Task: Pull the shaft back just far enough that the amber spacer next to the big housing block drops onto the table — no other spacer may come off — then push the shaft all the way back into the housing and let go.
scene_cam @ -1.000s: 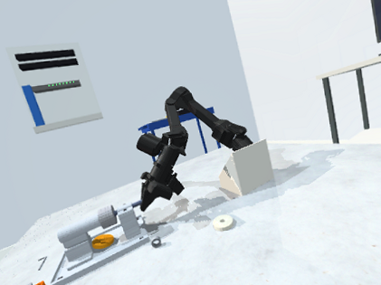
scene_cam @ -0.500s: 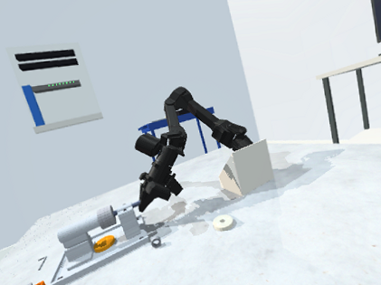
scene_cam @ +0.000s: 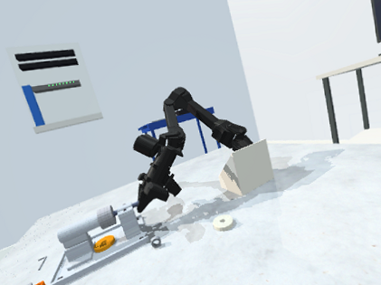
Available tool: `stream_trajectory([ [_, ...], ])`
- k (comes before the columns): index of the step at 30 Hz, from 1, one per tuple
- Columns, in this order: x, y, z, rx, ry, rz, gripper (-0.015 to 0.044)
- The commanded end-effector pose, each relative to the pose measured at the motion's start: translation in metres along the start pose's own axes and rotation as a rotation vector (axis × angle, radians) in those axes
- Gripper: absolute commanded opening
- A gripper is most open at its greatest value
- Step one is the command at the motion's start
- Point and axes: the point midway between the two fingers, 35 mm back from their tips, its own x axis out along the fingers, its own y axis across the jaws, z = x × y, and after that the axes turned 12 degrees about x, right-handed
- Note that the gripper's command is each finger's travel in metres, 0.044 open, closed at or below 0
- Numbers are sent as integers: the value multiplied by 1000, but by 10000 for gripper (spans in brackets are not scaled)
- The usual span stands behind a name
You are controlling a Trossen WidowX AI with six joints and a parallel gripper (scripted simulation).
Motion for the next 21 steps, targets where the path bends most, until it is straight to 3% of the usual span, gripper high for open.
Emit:
stream_trajectory([
  [1,1,0,-4,1,6,-2,0],
  [21,6,-1,-8,1,7,-1,0],
])
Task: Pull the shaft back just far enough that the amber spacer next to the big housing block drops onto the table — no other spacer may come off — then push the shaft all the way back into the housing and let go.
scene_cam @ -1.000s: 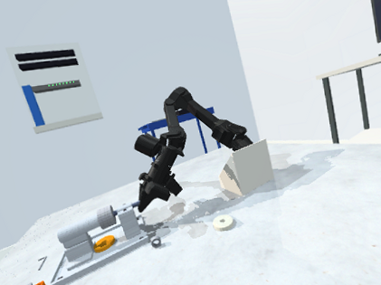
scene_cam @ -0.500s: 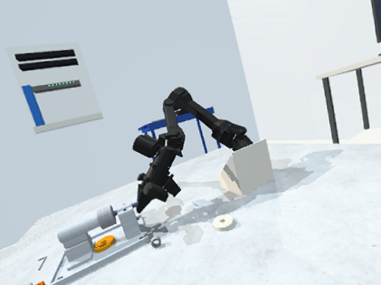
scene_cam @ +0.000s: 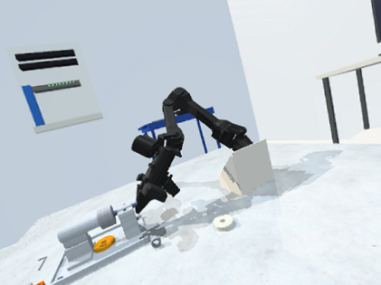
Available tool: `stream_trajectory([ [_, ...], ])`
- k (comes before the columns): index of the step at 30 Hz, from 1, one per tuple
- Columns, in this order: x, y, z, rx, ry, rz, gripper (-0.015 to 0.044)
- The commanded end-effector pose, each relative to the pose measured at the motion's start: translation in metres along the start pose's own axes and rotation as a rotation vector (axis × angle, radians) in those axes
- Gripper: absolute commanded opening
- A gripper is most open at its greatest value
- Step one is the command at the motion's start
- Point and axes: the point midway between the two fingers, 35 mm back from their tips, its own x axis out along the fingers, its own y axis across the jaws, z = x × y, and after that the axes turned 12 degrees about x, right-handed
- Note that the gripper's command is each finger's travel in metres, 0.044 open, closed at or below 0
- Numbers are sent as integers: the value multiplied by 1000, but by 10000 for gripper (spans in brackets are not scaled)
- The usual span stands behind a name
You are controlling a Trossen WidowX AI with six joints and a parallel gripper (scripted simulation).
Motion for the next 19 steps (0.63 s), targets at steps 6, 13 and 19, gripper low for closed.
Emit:
stream_trajectory([
  [6,1,0,-5,1,8,-2,0],
  [13,0,0,0,-1,-1,0,184],
  [19,-2,0,0,-1,-1,0,341],
])
